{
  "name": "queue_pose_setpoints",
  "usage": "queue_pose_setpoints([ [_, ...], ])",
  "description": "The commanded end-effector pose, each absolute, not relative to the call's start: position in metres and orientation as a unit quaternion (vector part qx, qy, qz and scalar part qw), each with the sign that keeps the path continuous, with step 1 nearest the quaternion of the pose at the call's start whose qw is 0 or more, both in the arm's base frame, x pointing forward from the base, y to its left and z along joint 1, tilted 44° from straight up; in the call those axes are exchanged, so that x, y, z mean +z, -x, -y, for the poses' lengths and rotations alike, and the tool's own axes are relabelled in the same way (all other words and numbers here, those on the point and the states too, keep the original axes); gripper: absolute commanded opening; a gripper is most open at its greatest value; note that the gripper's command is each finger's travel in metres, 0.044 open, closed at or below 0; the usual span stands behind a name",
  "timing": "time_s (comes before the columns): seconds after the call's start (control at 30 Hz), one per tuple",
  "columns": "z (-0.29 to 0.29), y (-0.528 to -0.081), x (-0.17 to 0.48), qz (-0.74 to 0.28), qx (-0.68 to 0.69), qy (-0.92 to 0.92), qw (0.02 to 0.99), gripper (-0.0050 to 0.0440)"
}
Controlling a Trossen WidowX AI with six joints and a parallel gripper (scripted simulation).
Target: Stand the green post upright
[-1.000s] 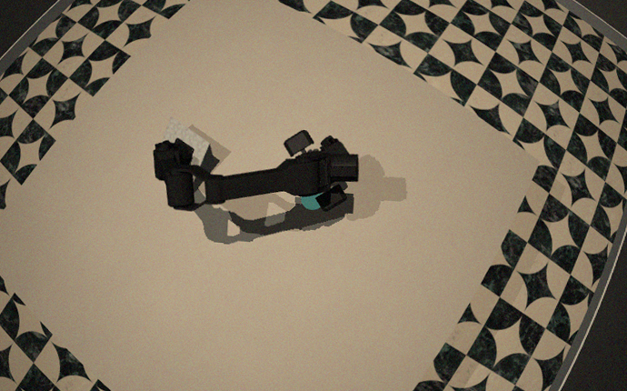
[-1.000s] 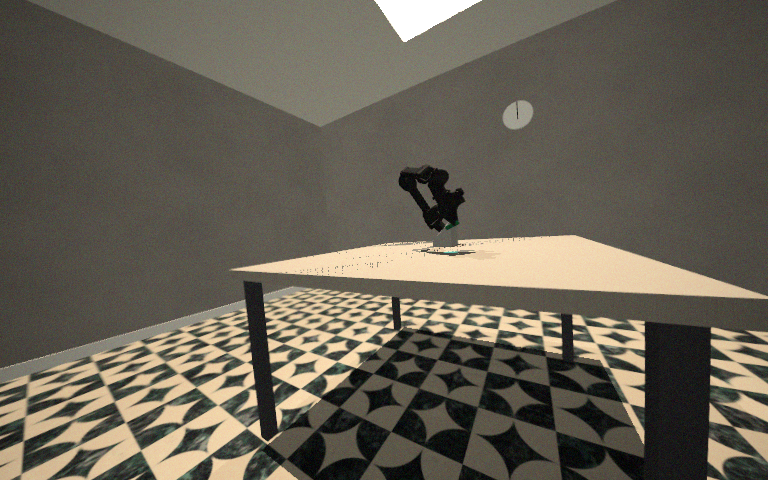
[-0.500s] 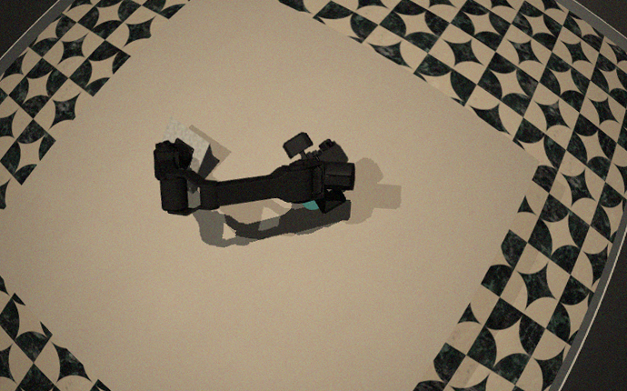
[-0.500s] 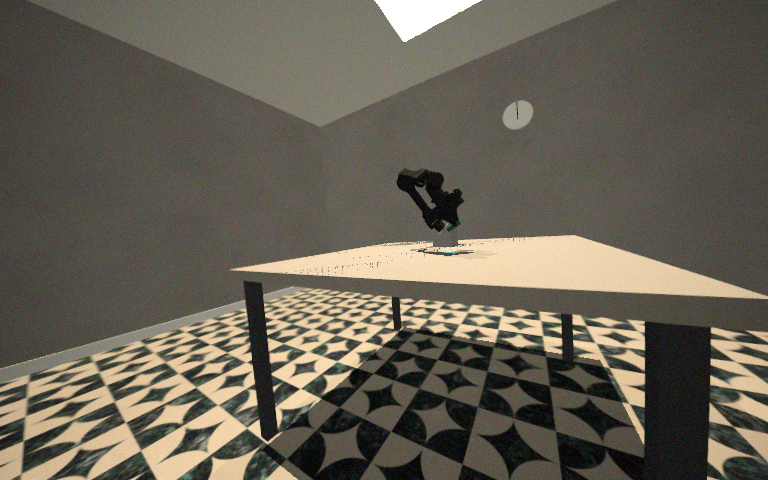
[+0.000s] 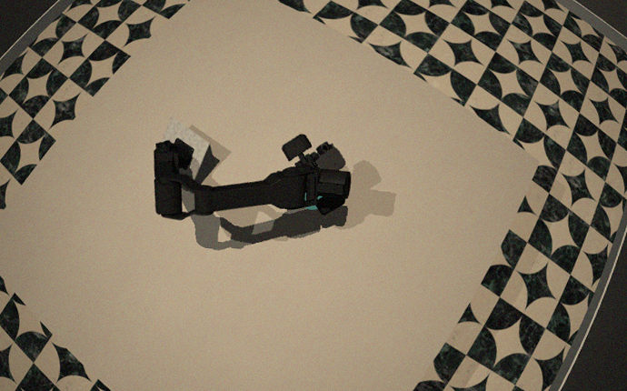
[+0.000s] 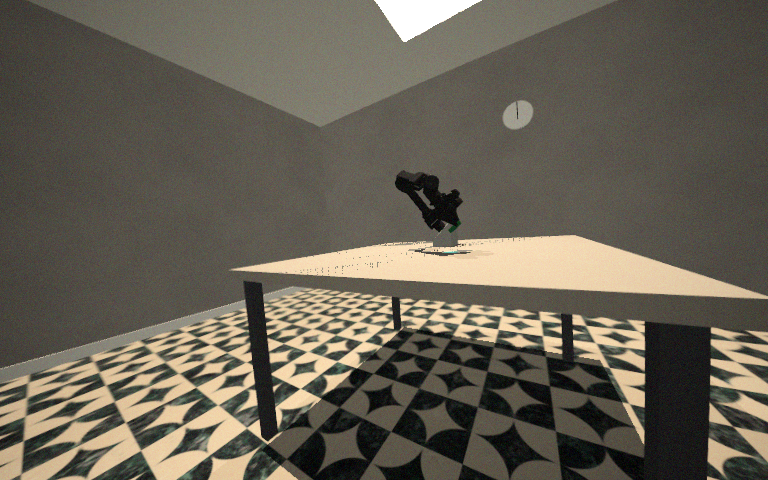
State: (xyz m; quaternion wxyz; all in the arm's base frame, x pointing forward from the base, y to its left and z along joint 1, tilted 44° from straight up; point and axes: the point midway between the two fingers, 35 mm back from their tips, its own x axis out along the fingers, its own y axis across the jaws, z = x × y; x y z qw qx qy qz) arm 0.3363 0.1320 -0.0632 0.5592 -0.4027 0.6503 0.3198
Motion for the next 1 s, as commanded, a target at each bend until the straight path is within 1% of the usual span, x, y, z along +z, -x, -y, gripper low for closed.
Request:
queue_pose_setpoints([
  [0.0,-0.1316,-0.3365,-0.0609,-0.640,0.329,0.395,0.570,0.0022],
  [0.97,-0.1298,-0.3385,-0.0600,-0.579,0.381,0.358,0.625,0.0022],
])
